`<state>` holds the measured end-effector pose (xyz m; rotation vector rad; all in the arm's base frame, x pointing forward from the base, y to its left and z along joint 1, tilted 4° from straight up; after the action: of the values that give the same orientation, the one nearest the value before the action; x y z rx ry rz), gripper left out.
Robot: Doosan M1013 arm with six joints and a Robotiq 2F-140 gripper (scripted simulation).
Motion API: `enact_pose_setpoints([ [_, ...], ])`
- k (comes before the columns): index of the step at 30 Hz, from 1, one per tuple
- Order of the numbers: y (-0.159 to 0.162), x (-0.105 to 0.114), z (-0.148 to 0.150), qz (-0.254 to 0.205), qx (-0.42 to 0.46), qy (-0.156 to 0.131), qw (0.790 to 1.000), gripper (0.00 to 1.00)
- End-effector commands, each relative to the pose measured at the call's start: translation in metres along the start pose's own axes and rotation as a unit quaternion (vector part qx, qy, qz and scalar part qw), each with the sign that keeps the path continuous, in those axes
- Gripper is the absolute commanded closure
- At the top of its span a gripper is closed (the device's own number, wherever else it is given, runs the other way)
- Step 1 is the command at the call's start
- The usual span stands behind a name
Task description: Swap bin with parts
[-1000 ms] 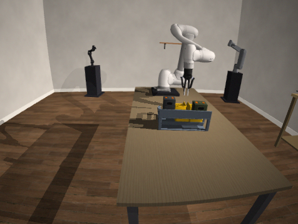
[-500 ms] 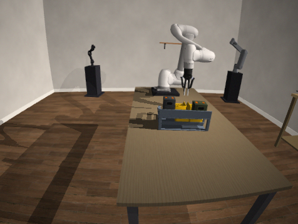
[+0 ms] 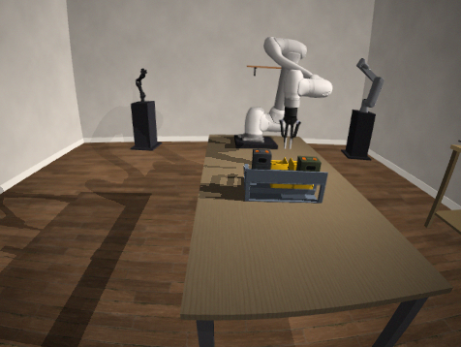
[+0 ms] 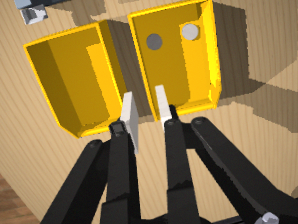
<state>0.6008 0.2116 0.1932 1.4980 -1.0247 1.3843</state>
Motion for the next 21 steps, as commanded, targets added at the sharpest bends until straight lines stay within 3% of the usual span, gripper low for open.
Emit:
enact_pose_setpoints([
  [1,0.000,-0.003,0.000,0.000,0.000,0.000,1.000,0.76],
  [21,0.000,-0.038,0.000,0.000,0.000,0.000,1.000,0.76],
])
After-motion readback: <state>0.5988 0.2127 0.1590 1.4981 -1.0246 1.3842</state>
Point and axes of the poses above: the point where the finger pads meet when closed, its own x axis back along the fingers, its own z axis across the jaws, y = z × x, the point moved 7 cm from there along x, back along the fingers, and after that the axes turned 14 degrees about x, right-handed, at the moved point
